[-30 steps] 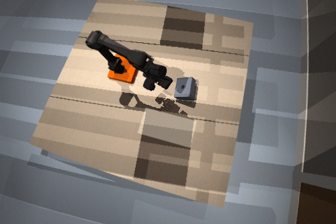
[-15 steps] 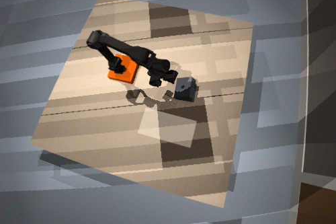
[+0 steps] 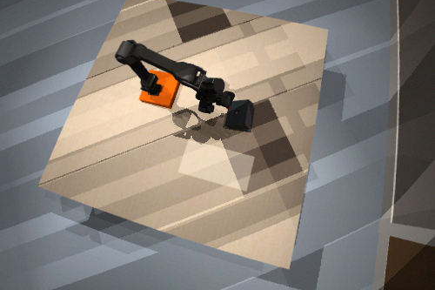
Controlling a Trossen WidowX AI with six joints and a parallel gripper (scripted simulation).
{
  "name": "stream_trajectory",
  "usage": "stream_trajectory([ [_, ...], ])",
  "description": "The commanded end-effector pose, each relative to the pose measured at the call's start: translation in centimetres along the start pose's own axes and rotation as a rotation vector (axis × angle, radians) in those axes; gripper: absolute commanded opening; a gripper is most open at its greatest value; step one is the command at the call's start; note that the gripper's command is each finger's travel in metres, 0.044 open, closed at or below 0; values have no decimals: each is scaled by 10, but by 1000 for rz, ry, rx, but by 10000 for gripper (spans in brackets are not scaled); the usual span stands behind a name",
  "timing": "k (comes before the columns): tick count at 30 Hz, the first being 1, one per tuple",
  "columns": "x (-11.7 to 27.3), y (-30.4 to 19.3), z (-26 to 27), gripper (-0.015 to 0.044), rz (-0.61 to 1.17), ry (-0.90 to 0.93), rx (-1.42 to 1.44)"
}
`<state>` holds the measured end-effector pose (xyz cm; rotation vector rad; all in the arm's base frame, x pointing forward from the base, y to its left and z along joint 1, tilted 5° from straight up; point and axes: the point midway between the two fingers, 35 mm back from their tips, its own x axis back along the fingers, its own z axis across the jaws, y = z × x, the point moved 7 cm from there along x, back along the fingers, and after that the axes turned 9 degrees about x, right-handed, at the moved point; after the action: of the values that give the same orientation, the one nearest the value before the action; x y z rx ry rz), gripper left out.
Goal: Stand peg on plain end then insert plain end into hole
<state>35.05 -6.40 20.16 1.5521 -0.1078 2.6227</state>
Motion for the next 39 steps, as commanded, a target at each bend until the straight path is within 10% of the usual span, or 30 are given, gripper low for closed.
stream_trajectory([
  [1,-9,-1,0,0,6,2,9],
  [39,-59,-4,1,0,11,13,13],
])
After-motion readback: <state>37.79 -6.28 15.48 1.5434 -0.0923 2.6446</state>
